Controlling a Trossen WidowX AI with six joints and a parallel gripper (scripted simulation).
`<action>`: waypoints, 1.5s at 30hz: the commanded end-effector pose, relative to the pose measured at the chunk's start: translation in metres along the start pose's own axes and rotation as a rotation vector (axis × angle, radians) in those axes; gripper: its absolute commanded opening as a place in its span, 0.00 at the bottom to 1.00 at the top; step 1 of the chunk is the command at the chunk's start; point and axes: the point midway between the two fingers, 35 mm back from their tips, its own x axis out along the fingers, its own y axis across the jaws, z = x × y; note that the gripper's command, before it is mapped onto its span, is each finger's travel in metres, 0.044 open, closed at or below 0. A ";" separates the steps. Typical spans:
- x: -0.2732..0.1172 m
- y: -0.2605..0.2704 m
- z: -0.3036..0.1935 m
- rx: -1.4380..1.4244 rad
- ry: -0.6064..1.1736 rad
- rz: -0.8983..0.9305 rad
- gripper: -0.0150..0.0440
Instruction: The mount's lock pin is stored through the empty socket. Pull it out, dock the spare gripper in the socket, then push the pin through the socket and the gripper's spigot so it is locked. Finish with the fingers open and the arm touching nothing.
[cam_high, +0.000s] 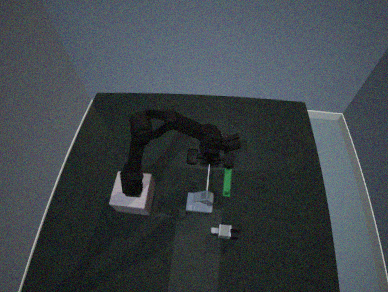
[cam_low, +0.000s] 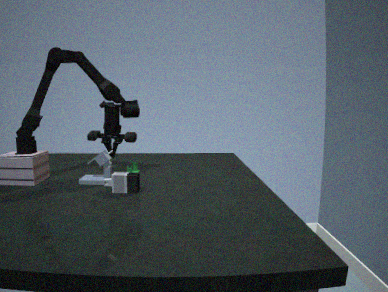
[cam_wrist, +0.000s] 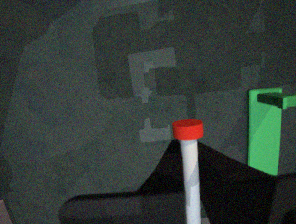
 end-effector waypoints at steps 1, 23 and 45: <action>-0.002 -0.002 0.004 0.004 -0.001 -0.003 0.25; -0.006 -0.001 0.017 0.005 0.003 0.009 0.25; -0.021 0.004 0.016 0.008 0.014 0.031 0.25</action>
